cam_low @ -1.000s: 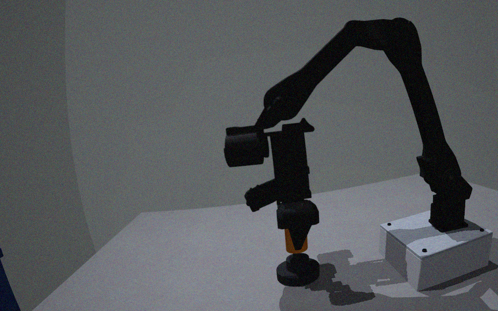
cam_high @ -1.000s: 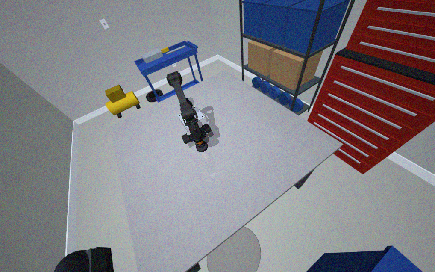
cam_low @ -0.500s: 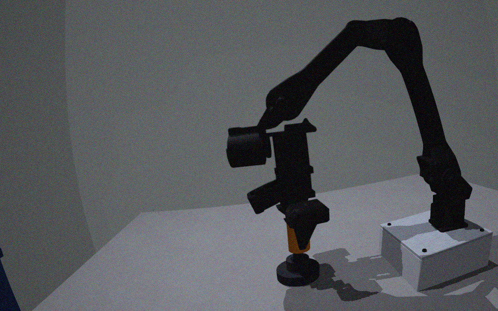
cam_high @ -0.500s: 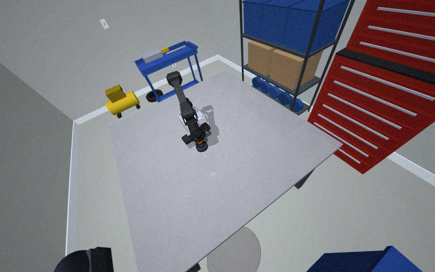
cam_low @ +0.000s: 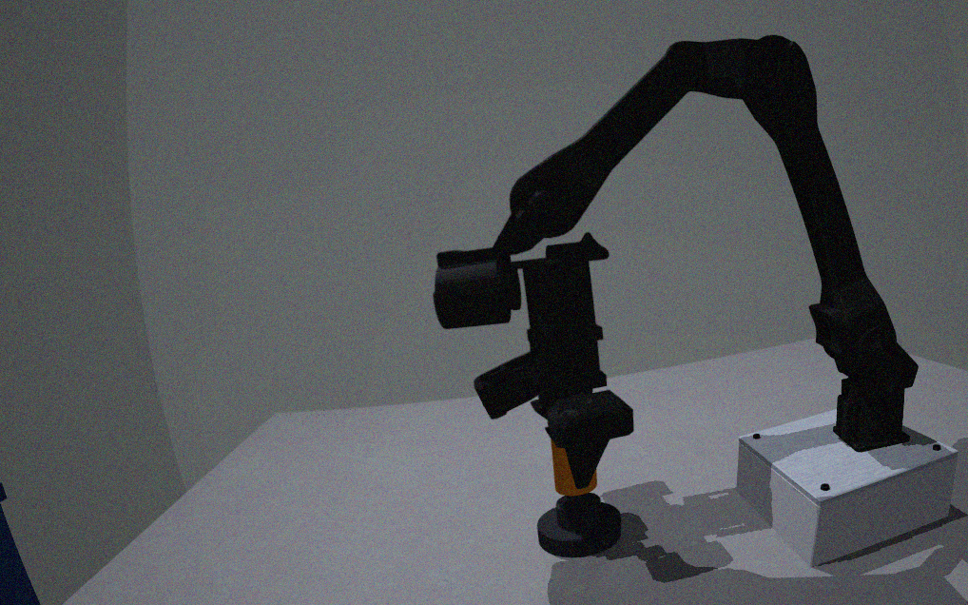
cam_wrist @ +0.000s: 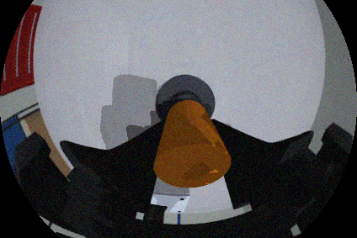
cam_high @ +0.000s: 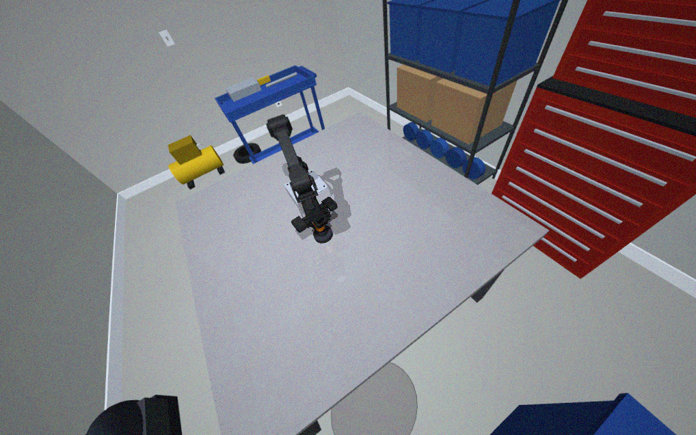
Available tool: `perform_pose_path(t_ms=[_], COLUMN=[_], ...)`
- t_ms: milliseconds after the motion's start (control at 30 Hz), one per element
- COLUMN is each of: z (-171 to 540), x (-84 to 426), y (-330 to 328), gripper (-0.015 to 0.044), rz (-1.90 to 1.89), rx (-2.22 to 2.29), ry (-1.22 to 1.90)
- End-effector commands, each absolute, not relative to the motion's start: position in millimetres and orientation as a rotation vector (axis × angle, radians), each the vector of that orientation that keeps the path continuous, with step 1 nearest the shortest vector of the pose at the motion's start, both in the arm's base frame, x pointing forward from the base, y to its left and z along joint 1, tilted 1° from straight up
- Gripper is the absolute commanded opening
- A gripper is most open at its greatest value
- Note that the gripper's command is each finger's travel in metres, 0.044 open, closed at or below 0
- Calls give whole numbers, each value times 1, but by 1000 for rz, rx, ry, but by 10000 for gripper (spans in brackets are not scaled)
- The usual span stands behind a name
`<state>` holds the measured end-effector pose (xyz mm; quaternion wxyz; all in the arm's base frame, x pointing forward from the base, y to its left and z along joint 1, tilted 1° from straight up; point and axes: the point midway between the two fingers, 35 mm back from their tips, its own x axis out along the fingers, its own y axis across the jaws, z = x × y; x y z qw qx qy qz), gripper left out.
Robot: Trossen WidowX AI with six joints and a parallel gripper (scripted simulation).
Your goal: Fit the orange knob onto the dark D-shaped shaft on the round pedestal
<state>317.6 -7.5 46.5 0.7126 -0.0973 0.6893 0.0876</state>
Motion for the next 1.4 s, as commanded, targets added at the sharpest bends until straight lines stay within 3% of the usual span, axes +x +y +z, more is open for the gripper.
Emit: perform_pose_path(t_ms=[0,1367], z=[45,50], x=[319,316], y=[-7,-8], gripper=[0,0], rz=[198,357], rx=[-216,-383], ry=[1521,1501])
